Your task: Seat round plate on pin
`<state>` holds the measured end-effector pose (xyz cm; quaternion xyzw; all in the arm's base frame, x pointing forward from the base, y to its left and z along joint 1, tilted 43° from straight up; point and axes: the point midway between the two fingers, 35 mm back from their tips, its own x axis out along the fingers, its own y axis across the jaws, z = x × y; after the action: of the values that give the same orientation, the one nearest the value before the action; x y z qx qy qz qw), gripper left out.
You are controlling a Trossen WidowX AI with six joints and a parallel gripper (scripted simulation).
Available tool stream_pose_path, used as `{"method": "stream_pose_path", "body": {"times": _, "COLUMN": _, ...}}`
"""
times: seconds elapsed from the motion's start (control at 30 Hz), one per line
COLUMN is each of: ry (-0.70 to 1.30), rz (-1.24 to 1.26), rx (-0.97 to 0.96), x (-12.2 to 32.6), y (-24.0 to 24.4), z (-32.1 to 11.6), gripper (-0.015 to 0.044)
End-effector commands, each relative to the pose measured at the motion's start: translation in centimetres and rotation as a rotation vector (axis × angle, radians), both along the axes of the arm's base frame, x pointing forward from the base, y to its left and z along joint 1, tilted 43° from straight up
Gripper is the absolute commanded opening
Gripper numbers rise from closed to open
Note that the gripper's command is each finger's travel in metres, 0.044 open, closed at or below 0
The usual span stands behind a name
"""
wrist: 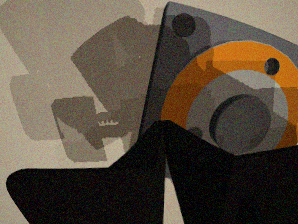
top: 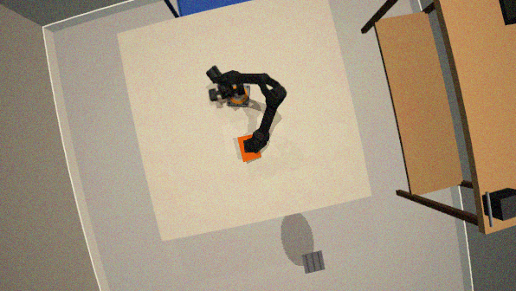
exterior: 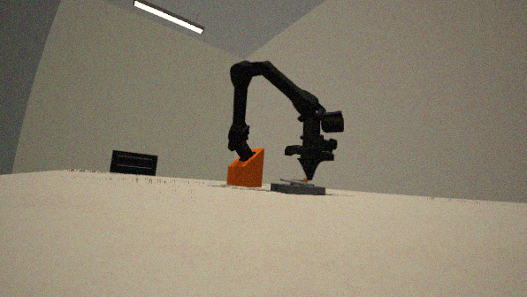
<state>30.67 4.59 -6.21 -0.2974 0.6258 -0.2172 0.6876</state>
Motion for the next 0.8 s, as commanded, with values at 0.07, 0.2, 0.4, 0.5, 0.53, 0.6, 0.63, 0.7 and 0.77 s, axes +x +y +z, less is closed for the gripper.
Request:
{"method": "stream_pose_path", "body": {"times": 0.07, "ry": 0.007, "rz": -0.006, "rx": -0.001, "x": -0.9, "y": -0.2, "z": -0.1, "gripper": 0.0}}
{"method": "stream_pose_path", "body": {"times": 0.2, "ry": 0.007, "rz": -0.006, "rx": -0.001, "x": -1.3, "y": -0.2, "z": 0.0, "gripper": 0.0}}
{"method": "stream_pose_path", "body": {"times": 0.4, "ry": 0.008, "rz": -0.006, "rx": -0.001, "x": -1.9, "y": -0.4, "z": 0.1, "gripper": 0.0}}
{"method": "stream_pose_path", "body": {"times": 0.5, "ry": 0.008, "rz": -0.006, "rx": -0.001, "x": -2.3, "y": -0.5, "z": 0.1, "gripper": 0.0}}
{"method": "stream_pose_path", "body": {"times": 0.53, "ry": 0.008, "rz": -0.006, "rx": -0.001, "x": -2.4, "y": -0.5, "z": 0.2, "gripper": 0.0}}
{"method": "stream_pose_path", "body": {"times": 0.6, "ry": 0.008, "rz": -0.006, "rx": -0.001, "x": -2.6, "y": -0.6, "z": 0.2, "gripper": 0.0}}
{"method": "stream_pose_path", "body": {"times": 0.63, "ry": 0.008, "rz": -0.006, "rx": -0.001, "x": -2.7, "y": -0.7, "z": 0.2, "gripper": 0.0}}
{"method": "stream_pose_path", "body": {"times": 0.7, "ry": 0.008, "rz": -0.006, "rx": -0.001, "x": -2.9, "y": -0.8, "z": 0.3, "gripper": 0.0}}
{"method": "stream_pose_path", "body": {"times": 0.77, "ry": 0.008, "rz": -0.006, "rx": -0.001, "x": -3.2, "y": -0.9, "z": 0.4, "gripper": 0.0}}
